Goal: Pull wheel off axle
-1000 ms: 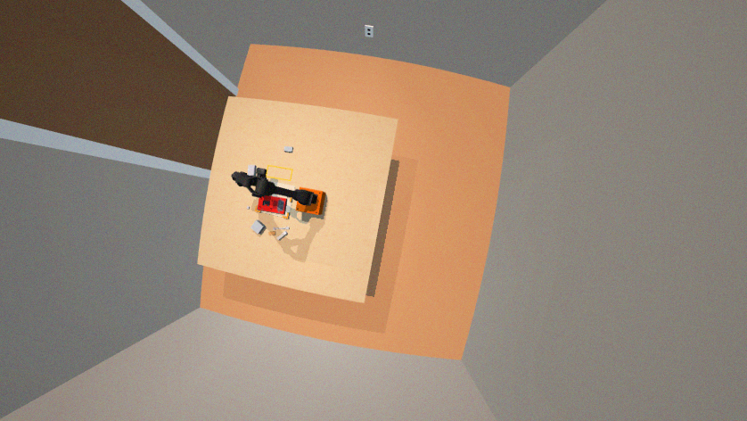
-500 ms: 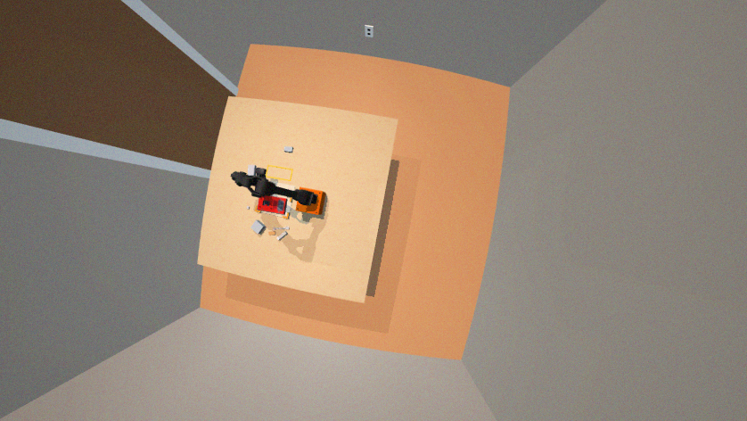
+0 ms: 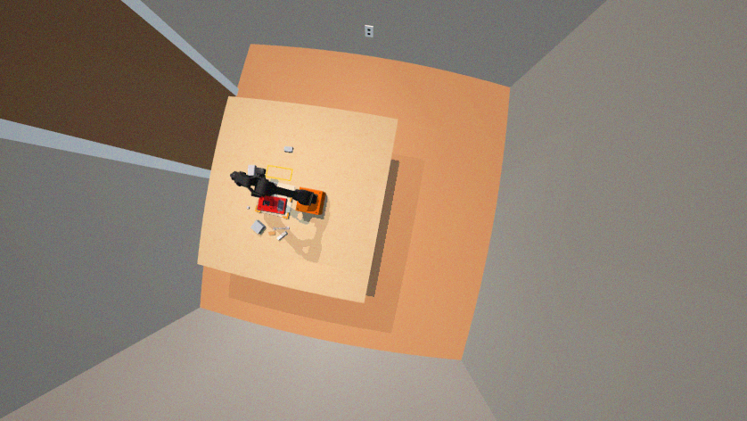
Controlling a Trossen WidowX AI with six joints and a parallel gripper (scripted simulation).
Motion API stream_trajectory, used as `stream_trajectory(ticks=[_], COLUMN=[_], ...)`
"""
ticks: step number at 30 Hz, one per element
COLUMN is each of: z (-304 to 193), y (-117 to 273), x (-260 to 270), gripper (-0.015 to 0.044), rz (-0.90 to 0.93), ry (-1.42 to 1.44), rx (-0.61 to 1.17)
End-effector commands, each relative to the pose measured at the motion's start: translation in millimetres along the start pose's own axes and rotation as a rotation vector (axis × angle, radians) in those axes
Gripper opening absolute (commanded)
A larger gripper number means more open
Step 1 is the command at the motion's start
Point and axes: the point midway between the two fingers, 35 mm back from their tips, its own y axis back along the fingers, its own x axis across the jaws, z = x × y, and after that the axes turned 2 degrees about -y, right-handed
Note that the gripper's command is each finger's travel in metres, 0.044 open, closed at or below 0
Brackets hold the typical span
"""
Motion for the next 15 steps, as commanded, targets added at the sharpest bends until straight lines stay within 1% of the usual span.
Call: stream_trajectory(ticks=[1,15], z=[1.0,0.8], y=[4.0,8.7], x=[-0.2,-0.2], gripper=[0.0000,0.0000], rz=[0.003,0.003], ry=[0.003,0.003], rx=[-0.005,-0.006])
